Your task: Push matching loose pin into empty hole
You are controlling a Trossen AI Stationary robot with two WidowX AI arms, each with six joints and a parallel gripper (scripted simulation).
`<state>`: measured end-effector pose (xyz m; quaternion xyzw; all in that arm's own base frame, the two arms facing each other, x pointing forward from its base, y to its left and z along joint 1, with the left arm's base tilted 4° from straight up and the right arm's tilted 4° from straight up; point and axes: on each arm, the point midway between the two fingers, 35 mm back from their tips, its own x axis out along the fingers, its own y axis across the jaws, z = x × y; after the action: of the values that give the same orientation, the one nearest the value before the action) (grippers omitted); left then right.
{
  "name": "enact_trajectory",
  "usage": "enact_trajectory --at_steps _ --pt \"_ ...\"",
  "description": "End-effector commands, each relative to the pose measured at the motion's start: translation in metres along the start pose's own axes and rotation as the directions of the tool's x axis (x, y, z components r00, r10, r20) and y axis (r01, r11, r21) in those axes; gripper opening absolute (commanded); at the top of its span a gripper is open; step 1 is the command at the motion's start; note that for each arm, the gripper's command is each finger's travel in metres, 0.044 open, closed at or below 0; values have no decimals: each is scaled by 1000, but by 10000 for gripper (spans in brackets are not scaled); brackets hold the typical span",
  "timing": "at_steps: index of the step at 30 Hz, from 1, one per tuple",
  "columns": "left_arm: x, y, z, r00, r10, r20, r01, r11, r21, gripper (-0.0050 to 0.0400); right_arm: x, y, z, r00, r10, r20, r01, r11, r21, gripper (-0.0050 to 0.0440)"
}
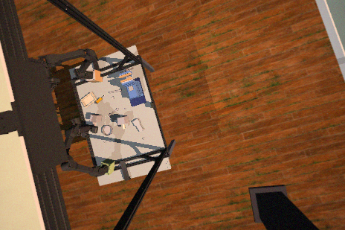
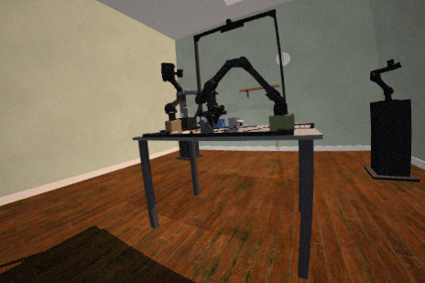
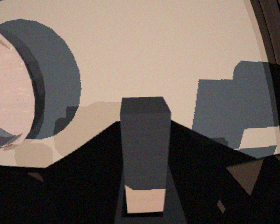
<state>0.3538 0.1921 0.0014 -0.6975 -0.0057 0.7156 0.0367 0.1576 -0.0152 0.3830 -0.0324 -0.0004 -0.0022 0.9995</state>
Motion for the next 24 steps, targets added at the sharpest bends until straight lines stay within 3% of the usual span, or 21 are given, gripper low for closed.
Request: enact_trajectory --at_steps 1,24 --pt "0 0 -1 1000 1 -5 -1 1000 -2 0 0 1 0 1000 4 -1 -4 1000 -1 400" --pt "1 2 -4 1000 1 -5 -1 1000 -2 0 0 1 0 1000 4 -1 -4 1000 -1 400"
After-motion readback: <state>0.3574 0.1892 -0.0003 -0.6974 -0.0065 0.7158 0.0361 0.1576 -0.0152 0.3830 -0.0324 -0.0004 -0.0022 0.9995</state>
